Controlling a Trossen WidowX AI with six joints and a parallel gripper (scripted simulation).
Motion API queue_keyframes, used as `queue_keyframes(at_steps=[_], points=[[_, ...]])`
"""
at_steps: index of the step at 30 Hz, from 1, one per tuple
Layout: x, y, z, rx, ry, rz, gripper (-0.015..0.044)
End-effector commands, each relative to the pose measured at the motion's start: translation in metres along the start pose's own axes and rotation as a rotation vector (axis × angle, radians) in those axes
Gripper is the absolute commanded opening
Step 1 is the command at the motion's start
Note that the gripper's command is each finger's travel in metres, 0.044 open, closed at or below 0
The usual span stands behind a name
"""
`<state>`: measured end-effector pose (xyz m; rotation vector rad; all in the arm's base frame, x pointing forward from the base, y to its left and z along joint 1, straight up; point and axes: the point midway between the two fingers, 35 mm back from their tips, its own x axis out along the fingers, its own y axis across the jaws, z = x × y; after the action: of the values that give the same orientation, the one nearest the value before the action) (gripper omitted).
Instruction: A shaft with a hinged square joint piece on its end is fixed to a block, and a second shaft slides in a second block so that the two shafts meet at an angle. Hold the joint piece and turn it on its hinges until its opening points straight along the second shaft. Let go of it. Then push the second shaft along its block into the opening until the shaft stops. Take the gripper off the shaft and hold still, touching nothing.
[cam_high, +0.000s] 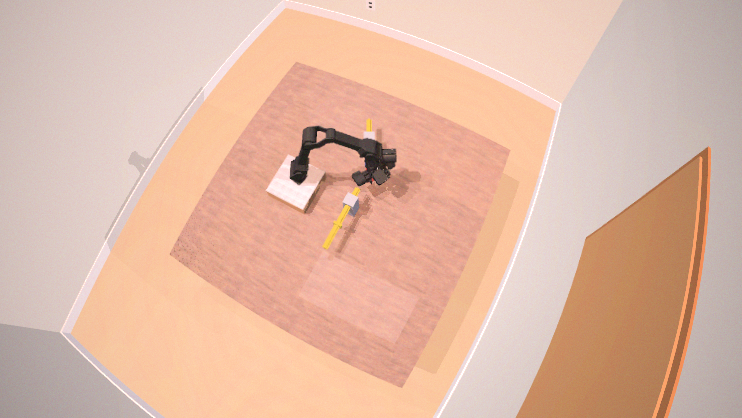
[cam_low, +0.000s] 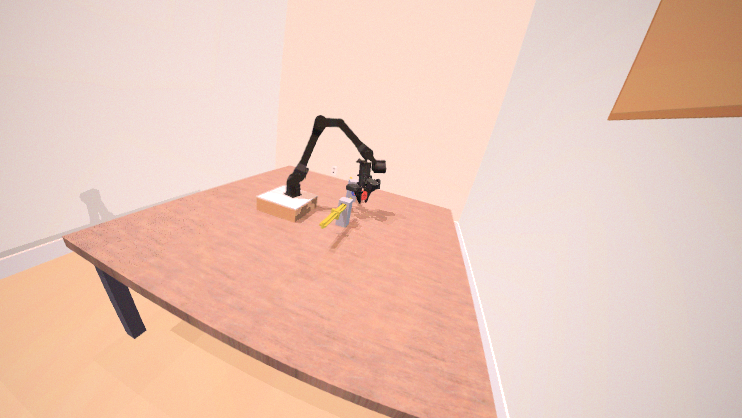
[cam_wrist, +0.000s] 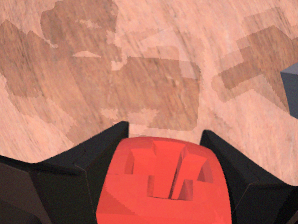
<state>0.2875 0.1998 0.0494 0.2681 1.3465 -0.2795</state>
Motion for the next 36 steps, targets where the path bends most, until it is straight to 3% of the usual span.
queue_keyframes(at_steps=[1,28,30,35,36], points=[[0.0002,0.0008,-0.0001,-0.002,0.000,0.003,0.0182],[0.0002,0.0008,-0.0001,-0.002,0.000,0.003,0.0182],[0.0000,0.0000,0.0000,0.000,0.000,0.000,0.0147],[0.0000,0.0000,0.0000,0.000,0.000,0.000,0.0147],[0.0000,0.0000,0.0000,0.000,0.000,0.000,0.0121]])
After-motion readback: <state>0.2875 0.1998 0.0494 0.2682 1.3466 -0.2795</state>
